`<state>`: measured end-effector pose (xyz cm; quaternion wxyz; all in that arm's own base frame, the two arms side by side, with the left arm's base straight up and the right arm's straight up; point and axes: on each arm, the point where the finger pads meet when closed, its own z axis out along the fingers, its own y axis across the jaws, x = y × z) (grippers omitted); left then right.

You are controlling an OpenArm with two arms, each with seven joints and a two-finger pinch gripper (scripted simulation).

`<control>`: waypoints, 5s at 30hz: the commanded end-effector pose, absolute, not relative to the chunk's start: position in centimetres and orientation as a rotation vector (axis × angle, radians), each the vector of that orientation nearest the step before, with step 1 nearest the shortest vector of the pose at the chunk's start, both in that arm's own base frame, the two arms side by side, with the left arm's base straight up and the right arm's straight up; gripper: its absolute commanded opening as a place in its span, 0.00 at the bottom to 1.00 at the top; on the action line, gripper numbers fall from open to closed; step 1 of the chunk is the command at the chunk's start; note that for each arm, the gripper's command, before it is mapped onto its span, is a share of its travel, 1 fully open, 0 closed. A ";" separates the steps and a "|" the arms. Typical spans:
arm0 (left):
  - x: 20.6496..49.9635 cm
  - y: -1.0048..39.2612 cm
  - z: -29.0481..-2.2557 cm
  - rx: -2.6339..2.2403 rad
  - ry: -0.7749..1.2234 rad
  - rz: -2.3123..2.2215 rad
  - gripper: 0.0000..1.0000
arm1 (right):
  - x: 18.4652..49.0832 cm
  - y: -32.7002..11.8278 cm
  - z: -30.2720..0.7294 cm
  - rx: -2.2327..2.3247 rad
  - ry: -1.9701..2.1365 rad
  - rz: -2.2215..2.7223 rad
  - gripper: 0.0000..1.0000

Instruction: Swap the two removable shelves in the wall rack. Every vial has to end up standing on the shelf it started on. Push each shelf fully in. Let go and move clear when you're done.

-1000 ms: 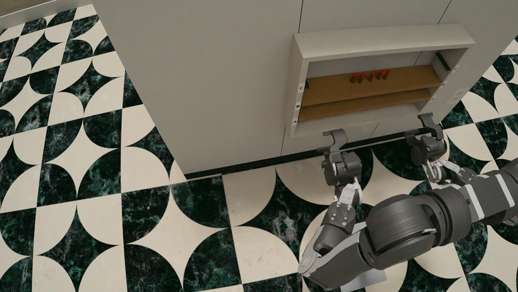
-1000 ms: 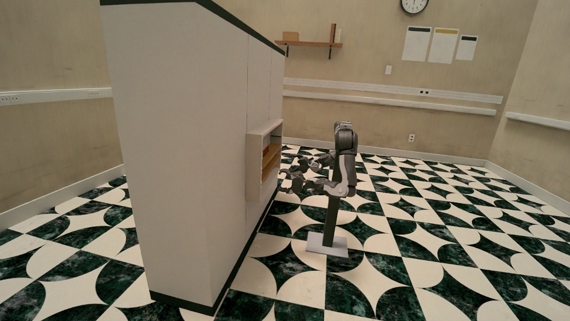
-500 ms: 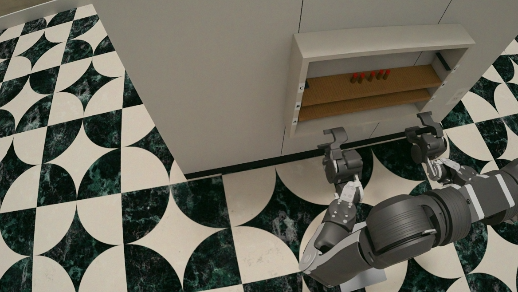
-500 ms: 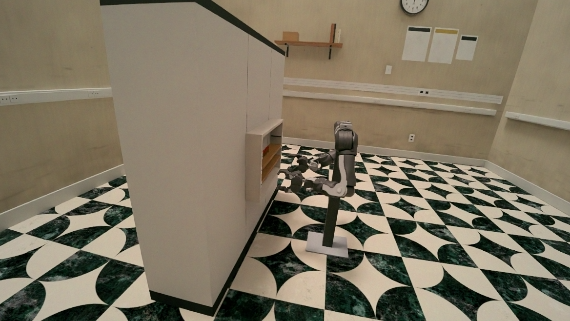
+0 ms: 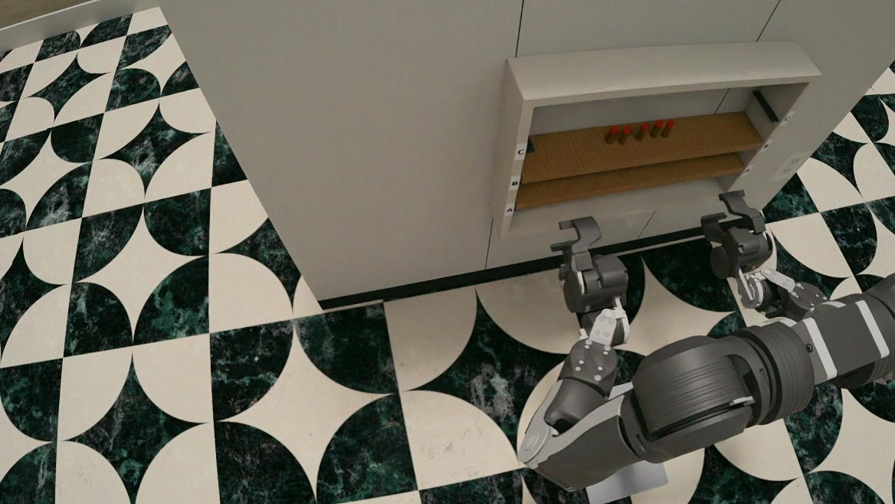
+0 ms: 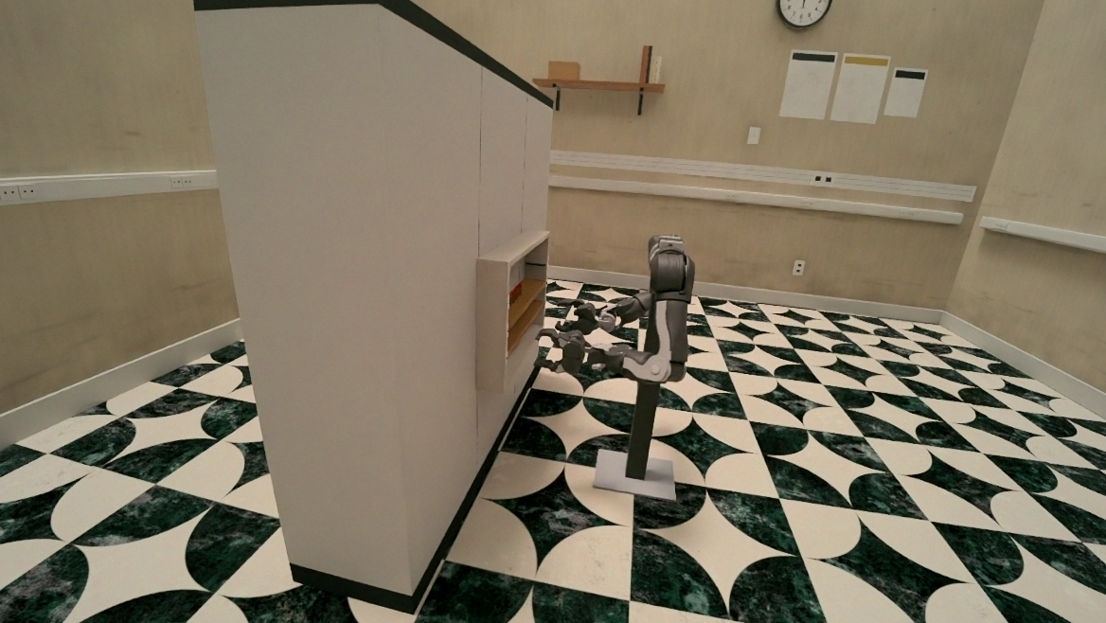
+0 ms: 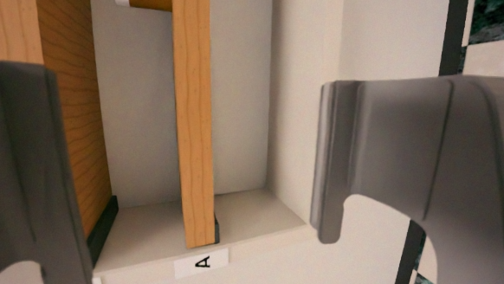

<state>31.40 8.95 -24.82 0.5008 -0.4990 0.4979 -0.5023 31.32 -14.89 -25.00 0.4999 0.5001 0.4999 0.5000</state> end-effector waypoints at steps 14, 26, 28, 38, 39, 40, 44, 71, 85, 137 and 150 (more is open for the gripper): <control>32.0 8.5 -24.9 -1.209 1.209 -1.209 0.37 | 32.0 -15.3 -24.9 1.209 1.209 1.209 0.37; 32.6 8.2 -24.9 -1.209 1.209 -1.209 0.33 | 32.6 -15.6 -24.9 1.209 1.209 1.209 0.33; 32.8 8.2 -24.9 -1.209 1.209 -1.209 0.33 | 32.8 -15.6 -24.9 1.209 1.209 1.209 0.33; 34.1 8.2 -24.9 -1.209 1.209 -1.209 0.33 | 34.1 -15.6 -24.9 1.209 1.209 1.209 0.33; 34.2 8.2 -24.9 -1.209 1.209 -1.209 0.33 | 34.2 -15.6 -24.9 1.209 1.209 1.209 0.33; 34.2 8.2 -24.9 -1.209 1.209 -1.209 0.33 | 34.2 -15.6 -24.9 1.209 1.209 1.209 0.33; 34.6 8.2 -24.9 -1.209 1.209 -1.209 0.33 | 34.6 -15.6 -24.9 1.209 1.209 1.209 0.33; 37.8 8.2 -24.9 -1.209 1.209 -1.209 0.33 | 37.8 -15.6 -24.9 1.209 1.209 1.209 0.33; 39.3 8.2 -24.9 -1.209 1.209 -1.209 0.33 | 39.3 -15.6 -24.9 1.209 1.209 1.209 0.33; 41.8 8.2 -24.9 -1.209 1.209 -1.209 0.14 | 41.8 -15.6 -24.9 1.209 1.209 1.209 0.14; 41.8 8.2 -24.9 -1.209 1.209 -1.209 0.06 | 41.8 -15.6 -24.9 1.209 1.209 1.209 0.06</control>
